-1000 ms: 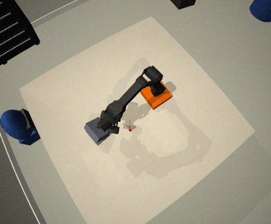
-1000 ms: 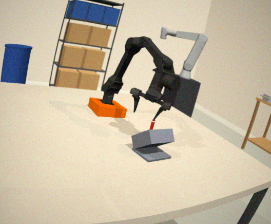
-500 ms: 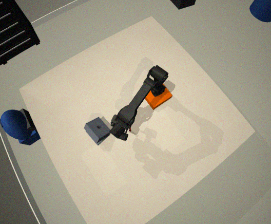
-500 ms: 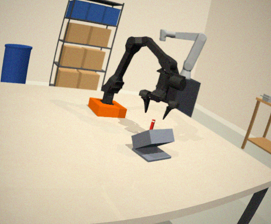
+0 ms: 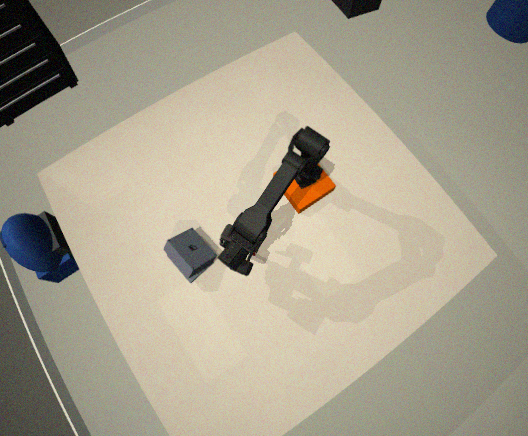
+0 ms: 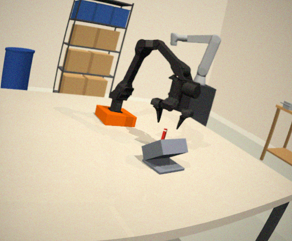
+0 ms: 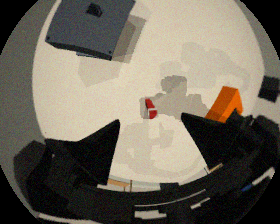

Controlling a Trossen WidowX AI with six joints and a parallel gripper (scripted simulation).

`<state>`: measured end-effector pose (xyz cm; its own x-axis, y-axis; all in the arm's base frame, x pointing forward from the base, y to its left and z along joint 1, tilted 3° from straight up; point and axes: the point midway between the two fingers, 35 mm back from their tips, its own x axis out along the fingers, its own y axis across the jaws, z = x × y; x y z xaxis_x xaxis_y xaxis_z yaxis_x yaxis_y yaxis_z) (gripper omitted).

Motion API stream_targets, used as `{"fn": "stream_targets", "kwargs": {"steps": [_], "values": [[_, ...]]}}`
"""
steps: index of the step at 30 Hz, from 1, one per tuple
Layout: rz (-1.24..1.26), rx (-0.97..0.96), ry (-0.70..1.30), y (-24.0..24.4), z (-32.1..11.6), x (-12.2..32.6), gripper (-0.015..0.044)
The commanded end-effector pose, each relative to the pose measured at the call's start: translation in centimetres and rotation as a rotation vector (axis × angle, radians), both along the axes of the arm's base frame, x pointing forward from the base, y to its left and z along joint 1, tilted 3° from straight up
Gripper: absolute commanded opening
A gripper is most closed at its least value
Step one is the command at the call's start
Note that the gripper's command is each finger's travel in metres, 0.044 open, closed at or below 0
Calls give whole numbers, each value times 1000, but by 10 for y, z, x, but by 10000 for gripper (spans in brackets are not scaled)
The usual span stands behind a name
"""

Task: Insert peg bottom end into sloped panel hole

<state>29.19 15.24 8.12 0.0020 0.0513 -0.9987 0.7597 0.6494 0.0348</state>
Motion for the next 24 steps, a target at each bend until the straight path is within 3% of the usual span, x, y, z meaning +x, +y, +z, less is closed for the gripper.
{"fn": "stream_targets", "kwargs": {"steps": [1, 24], "values": [[-4, -2, 16, 0, -11, -3, 440], [-4, -2, 17, 1, -49, -4, 440]]}}
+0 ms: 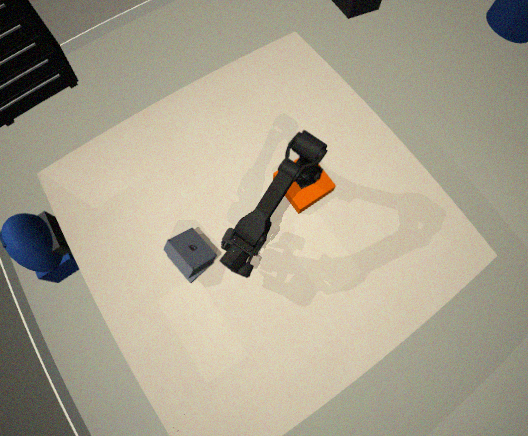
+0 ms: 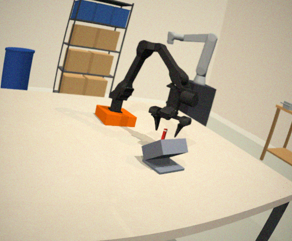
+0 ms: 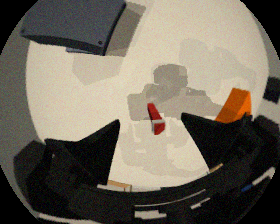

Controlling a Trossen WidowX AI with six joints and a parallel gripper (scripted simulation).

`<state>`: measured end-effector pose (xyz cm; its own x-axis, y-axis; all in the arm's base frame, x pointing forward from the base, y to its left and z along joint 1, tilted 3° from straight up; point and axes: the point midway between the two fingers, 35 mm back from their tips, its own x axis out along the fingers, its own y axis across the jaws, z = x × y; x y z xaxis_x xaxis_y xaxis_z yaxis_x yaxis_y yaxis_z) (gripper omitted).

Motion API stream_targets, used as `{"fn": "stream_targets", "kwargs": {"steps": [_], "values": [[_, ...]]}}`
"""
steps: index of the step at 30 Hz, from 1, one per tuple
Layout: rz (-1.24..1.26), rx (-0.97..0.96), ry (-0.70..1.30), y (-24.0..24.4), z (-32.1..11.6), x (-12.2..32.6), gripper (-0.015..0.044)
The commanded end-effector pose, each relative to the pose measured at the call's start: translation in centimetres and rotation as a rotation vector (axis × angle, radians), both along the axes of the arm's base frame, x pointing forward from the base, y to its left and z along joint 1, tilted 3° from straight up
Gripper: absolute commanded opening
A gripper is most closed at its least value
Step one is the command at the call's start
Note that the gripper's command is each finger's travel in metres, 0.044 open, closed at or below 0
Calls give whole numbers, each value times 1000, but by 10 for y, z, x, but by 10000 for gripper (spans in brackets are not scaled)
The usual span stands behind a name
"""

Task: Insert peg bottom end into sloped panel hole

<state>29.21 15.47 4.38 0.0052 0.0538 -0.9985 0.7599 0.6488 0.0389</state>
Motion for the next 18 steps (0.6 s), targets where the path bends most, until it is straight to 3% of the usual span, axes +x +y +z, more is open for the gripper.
{"fn": "stream_targets", "kwargs": {"steps": [1, 18], "values": [[-3, -4, 20, -1, -13, -4, 440], [-3, -4, 20, -1, -22, -5, 440]]}}
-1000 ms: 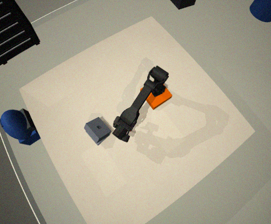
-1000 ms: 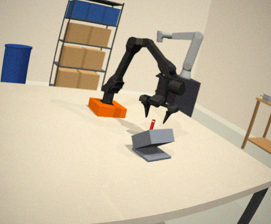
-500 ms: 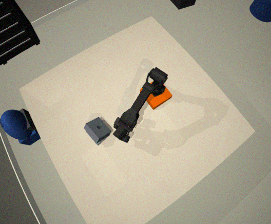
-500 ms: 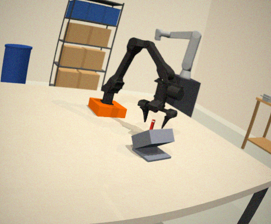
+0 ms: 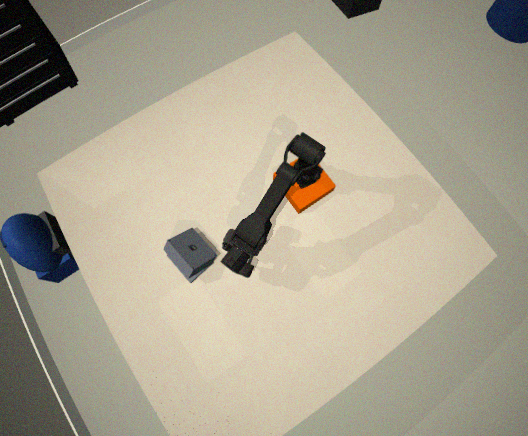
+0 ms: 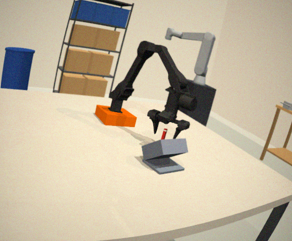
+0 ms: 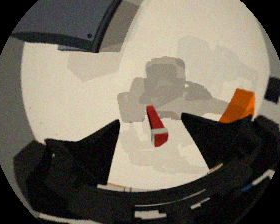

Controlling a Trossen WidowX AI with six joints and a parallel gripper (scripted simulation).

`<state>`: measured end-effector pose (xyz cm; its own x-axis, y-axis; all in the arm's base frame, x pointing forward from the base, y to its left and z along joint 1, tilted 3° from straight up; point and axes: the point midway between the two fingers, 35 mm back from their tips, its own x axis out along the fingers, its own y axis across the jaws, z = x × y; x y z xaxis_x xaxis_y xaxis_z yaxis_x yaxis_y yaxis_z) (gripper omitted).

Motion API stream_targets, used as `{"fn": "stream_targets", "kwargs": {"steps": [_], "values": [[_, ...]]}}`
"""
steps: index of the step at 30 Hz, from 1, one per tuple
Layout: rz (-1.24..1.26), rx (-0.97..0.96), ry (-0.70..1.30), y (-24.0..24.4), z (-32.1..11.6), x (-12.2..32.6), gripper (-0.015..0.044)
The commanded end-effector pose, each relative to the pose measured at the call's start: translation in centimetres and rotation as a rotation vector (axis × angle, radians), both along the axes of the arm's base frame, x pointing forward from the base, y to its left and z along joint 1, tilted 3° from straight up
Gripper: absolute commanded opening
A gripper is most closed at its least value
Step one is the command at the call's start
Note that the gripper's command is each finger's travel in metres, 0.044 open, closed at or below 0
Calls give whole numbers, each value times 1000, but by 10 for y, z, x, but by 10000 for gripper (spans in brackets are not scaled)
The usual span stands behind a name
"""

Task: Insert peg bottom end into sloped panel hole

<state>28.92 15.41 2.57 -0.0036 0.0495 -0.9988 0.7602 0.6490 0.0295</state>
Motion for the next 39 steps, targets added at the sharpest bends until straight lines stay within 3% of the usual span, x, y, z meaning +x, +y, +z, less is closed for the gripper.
{"fn": "stream_targets", "kwargs": {"steps": [1, 16, 23, 39], "values": [[-3, 0, 11, 0, -3, -3, 440], [0, 0, 1, 0, 0, 0, 46], [0, 0, 1, 0, 0, 0, 0], [-1, 0, 2, 0, 14, 2, 0]]}}
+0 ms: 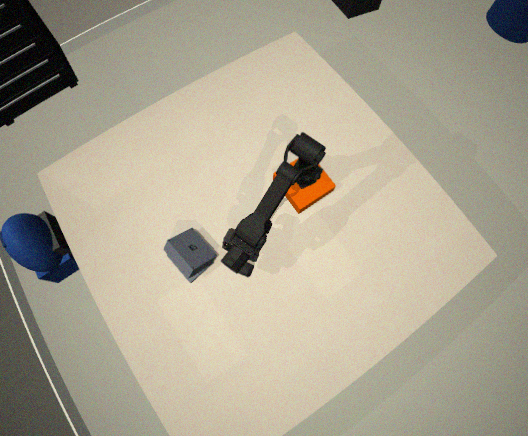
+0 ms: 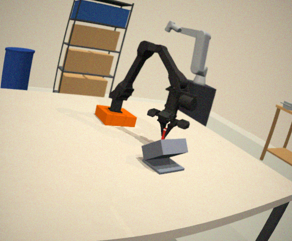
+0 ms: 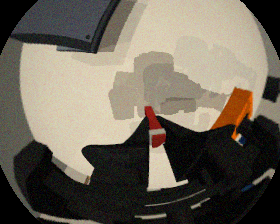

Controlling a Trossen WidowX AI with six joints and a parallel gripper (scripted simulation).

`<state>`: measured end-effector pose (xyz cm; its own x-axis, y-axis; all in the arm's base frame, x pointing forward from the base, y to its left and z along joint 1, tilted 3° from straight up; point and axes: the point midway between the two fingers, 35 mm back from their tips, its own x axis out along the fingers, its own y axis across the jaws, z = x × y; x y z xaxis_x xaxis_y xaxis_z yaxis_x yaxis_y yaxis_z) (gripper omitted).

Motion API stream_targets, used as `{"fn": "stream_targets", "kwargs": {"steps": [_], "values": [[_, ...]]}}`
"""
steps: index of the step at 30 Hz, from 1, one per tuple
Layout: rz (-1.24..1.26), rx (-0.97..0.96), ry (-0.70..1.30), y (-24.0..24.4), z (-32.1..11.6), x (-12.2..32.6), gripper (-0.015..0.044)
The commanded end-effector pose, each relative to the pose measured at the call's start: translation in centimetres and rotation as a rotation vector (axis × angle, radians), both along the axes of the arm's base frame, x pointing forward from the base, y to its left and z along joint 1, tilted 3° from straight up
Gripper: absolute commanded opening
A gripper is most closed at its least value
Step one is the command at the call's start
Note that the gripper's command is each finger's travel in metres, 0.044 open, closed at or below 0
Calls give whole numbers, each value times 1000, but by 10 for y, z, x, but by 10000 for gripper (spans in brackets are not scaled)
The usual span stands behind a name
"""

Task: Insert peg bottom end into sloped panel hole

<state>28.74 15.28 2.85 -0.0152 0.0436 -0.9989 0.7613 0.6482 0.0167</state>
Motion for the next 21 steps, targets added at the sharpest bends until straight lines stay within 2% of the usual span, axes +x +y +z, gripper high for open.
{"fn": "stream_targets", "kwargs": {"steps": [1, 15, 21], "values": [[0, 6, -9, 1, 16, 4, 0], [-2, 5, -2, -3, 74, 4, 0], [5, 8, -5, -5, 77, 4, 0]]}}
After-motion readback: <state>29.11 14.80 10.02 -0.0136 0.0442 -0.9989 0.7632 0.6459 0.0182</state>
